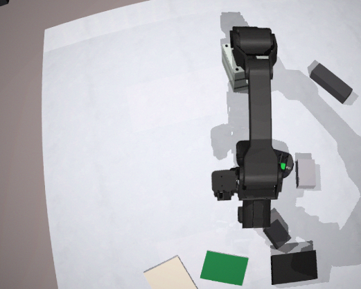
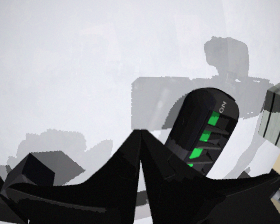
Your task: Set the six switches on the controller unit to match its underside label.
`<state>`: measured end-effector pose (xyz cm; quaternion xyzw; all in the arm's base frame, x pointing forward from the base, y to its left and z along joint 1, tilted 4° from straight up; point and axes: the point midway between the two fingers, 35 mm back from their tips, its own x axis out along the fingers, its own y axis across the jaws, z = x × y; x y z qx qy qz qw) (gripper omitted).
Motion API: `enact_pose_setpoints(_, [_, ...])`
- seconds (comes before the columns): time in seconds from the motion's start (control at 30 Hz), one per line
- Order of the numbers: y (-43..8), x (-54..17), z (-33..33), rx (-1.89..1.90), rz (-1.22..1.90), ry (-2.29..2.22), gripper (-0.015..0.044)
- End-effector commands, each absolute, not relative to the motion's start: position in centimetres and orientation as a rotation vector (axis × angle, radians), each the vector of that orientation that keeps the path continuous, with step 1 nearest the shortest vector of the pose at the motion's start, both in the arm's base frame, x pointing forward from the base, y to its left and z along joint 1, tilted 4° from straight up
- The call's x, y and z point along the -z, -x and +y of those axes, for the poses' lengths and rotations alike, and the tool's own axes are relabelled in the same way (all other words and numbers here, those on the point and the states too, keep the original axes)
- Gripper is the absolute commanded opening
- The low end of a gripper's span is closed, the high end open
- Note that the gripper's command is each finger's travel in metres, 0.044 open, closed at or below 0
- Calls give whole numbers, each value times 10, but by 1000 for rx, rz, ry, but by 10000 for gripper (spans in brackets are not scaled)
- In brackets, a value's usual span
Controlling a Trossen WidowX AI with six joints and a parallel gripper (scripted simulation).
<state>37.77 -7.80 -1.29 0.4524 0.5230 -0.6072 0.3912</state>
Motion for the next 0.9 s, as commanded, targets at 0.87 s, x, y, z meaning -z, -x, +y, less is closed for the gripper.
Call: enact_pose_setpoints(0.87, [-275,12,62,1375,694,-1555,0])
